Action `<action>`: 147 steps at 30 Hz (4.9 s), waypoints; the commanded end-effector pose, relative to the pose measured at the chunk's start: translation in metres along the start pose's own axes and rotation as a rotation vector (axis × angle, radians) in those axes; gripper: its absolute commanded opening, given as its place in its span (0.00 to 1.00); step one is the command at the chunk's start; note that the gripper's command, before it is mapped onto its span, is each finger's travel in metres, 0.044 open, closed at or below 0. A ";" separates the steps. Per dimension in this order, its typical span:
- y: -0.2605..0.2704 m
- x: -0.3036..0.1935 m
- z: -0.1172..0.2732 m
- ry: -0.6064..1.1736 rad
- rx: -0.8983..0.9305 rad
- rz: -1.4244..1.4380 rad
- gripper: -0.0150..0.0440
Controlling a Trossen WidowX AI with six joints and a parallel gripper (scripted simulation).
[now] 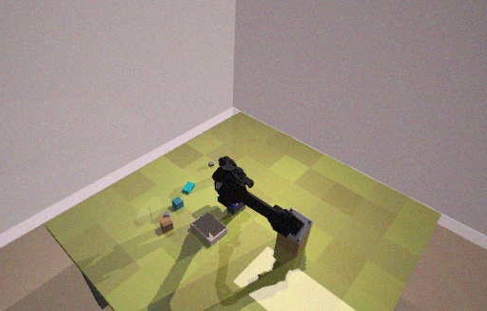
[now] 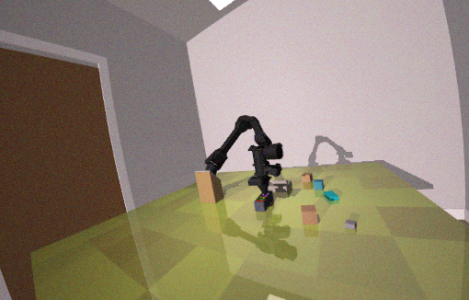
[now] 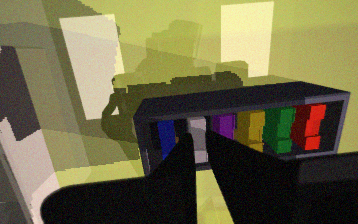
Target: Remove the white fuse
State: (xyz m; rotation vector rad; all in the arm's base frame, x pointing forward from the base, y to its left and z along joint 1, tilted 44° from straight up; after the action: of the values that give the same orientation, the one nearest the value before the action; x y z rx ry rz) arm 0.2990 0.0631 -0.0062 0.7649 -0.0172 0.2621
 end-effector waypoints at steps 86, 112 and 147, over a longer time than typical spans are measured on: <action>-0.001 0.000 0.055 -0.001 0.002 -0.002 0.25; 0.142 0.026 0.061 -0.003 -0.002 -0.002 0.25; 0.170 0.023 0.022 -0.003 0.010 -0.002 0.25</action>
State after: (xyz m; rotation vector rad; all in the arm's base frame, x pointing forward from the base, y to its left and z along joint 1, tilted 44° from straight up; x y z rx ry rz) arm 0.2828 0.1695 0.1309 0.7801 -0.0200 0.2638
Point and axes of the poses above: the point midway between the two fingers, 35 mm back from their tips, its own z axis back along the fingers, its own y axis across the jaws, x = y × z, the point moved 4 cm from there along z, back along the fingers, and after that the axes turned 6 degrees about z, right-handed, at the moved point
